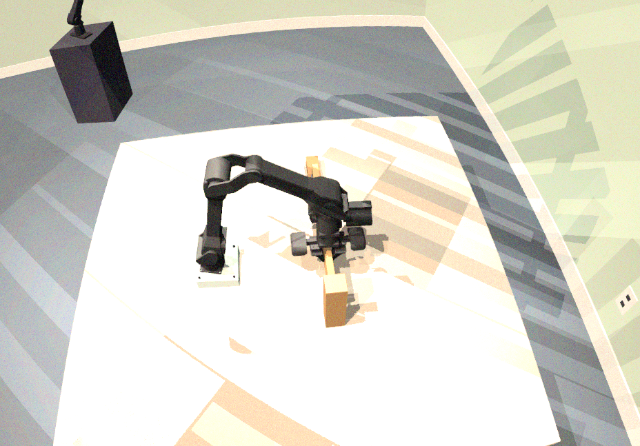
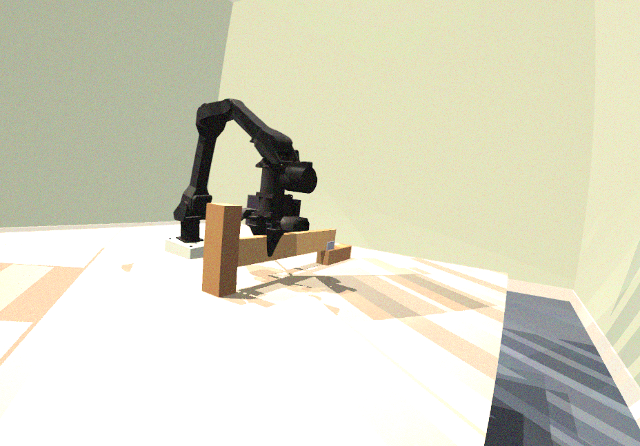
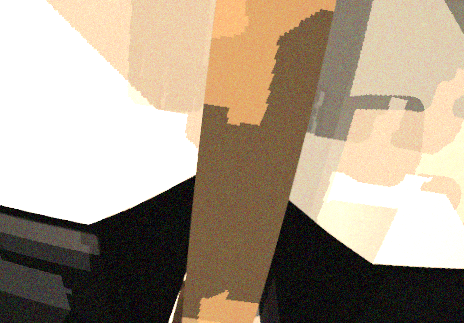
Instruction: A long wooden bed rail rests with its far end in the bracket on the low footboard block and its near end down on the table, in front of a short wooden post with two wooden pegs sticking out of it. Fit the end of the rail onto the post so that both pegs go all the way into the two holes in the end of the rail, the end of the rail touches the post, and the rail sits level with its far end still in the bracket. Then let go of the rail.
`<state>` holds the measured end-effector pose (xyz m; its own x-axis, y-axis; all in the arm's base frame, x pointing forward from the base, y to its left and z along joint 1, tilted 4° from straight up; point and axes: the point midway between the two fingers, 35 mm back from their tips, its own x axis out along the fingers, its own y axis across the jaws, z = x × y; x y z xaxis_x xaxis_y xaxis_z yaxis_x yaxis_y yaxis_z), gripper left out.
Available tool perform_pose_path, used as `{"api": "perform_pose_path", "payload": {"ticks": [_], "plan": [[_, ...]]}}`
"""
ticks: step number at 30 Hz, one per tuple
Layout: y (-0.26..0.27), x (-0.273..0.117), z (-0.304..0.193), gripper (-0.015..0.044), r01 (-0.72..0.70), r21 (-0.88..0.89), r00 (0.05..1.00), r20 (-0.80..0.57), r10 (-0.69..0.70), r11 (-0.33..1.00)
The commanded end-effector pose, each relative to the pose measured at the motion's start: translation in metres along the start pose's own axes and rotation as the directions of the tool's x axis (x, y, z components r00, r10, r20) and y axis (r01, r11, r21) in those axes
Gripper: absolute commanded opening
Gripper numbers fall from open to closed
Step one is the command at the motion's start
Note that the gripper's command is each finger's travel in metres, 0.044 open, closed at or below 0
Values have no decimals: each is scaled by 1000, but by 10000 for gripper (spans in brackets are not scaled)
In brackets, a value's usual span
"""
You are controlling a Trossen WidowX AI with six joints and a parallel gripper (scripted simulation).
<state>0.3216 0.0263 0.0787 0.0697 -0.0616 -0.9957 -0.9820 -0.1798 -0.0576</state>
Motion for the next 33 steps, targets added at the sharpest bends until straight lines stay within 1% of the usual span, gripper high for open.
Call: {"api": "perform_pose_path", "payload": {"ticks": [1, 33], "plan": [[-1, -1, 1, 0, 4, 1, 1000, 1, -4, 1000], [0, 2, -5, 0, 4, 1, 1000, 0, -4, 1000]]}}
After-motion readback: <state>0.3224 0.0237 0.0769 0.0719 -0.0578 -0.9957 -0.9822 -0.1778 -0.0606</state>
